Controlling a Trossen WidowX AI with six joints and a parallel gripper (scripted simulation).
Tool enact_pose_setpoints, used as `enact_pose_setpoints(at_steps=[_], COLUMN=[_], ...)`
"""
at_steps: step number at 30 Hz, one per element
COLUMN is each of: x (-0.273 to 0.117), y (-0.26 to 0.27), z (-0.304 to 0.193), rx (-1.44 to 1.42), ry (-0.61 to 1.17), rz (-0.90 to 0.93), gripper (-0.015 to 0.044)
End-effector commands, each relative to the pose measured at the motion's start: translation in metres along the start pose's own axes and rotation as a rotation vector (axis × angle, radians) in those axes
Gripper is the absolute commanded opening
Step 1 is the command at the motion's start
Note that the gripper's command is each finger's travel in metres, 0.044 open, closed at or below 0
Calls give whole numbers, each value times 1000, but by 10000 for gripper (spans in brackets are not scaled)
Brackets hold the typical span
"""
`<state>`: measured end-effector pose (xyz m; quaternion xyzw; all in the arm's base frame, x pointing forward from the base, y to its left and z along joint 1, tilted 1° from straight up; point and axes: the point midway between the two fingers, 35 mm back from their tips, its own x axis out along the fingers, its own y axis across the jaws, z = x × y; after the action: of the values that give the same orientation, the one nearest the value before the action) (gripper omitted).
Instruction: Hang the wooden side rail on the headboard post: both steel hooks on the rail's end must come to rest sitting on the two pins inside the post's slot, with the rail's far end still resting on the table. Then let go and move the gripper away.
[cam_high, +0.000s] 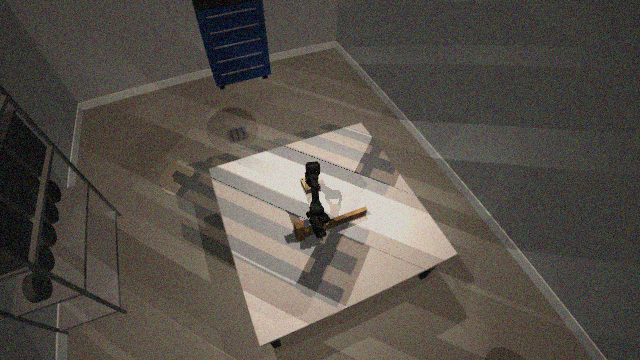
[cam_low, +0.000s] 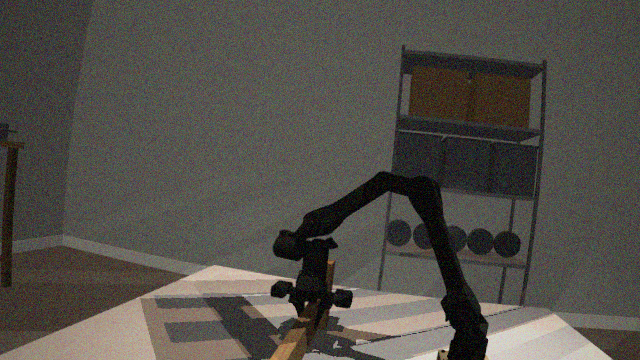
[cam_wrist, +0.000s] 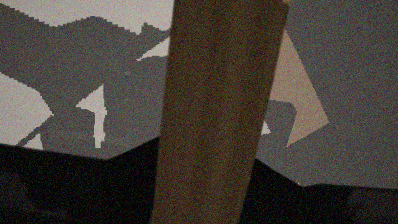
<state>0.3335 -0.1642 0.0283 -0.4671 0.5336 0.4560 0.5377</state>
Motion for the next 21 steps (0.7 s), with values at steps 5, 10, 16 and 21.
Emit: enact_pose_setpoints(at_steps=[5,10,16,21], x=[1,2,3,3], y=[-1,-1,-1,-1], z=[0,0,0,0], rx=[4,4,4,4], ry=[3,3,3,3], rz=[-4,-4,-4,-4], gripper=[0,0,0,0])
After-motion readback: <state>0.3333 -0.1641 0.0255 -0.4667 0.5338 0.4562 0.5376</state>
